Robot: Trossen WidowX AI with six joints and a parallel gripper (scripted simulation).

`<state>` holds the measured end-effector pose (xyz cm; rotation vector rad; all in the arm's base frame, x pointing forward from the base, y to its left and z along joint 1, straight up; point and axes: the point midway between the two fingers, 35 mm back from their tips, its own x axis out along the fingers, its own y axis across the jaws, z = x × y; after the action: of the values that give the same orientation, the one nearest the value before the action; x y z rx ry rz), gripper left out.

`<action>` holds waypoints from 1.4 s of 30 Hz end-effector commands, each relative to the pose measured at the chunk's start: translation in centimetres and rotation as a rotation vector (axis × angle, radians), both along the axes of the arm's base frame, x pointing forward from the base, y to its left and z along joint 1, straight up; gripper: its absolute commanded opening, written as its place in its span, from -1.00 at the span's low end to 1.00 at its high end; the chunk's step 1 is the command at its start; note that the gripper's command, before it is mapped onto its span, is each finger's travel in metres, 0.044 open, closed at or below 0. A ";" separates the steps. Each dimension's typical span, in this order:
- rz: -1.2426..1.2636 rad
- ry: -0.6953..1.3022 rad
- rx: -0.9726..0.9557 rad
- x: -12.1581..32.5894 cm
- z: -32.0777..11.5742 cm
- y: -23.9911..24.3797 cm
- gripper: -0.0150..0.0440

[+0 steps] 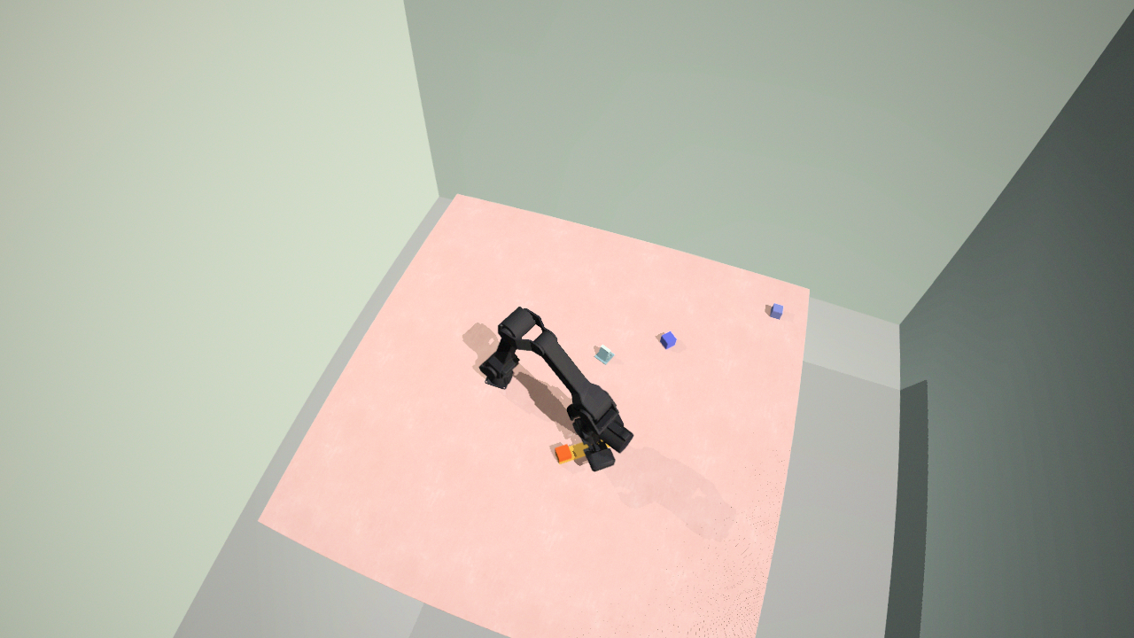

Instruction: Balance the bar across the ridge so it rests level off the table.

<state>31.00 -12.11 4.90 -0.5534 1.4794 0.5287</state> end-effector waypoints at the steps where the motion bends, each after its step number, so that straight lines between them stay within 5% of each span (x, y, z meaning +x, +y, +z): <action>1: 0.000 0.000 0.000 0.0 0.0 0.0 -0.03; 4: 0.000 0.000 0.000 0.0 0.0 0.0 -0.09; 9: 0.000 0.000 0.000 0.1 0.9 0.0 -0.49; 42: -0.003 0.000 -0.003 -0.2 9.2 0.0 -0.49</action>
<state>30.81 -12.04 13.10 -0.5460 1.4909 0.5379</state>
